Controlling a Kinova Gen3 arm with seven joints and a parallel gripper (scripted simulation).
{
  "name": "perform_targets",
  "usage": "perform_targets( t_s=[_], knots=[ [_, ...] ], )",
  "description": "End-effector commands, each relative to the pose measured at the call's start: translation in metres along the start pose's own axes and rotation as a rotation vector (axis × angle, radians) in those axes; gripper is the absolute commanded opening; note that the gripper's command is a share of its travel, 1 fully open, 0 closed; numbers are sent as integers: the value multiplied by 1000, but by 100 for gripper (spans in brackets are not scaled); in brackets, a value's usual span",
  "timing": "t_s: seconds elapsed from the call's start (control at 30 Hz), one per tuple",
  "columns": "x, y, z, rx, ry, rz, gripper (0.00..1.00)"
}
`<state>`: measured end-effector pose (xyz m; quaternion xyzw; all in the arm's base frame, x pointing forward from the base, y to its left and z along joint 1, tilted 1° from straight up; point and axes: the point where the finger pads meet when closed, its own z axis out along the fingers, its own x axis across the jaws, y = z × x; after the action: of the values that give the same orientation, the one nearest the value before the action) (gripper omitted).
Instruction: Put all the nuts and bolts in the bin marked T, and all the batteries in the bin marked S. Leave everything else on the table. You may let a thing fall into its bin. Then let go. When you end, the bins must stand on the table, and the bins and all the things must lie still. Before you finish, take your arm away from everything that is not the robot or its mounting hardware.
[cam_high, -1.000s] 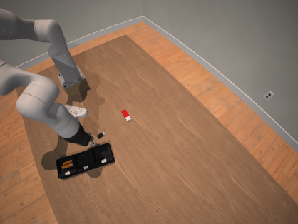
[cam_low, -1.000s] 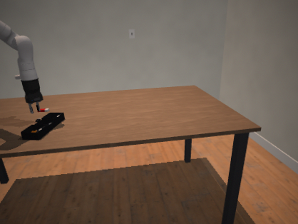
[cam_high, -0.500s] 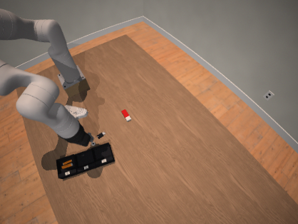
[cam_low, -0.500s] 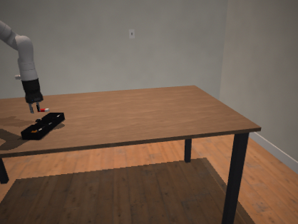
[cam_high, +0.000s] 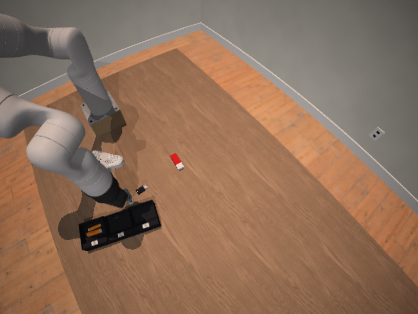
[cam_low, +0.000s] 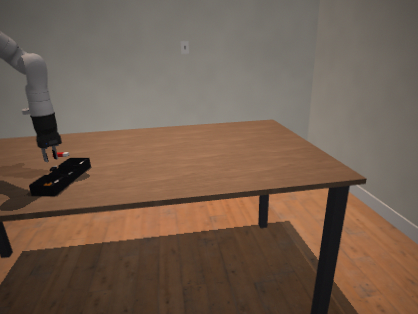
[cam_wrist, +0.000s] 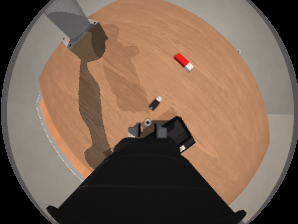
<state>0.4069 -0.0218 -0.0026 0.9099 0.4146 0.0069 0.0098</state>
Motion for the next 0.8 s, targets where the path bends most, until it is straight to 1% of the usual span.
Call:
perform_targets(
  t_s=[0.0, 0.1, 0.17, 0.33, 0.77],
  knots=[
    [0, -6, 12, 11, -3, -6, 64],
    [1, -8, 24, 11, -3, -6, 64],
    [1, -8, 24, 11, -3, -6, 64],
    [1, -9, 44, 11, -3, -6, 64],
    [1, -8, 45, 11, -3, -6, 64]
  ],
)
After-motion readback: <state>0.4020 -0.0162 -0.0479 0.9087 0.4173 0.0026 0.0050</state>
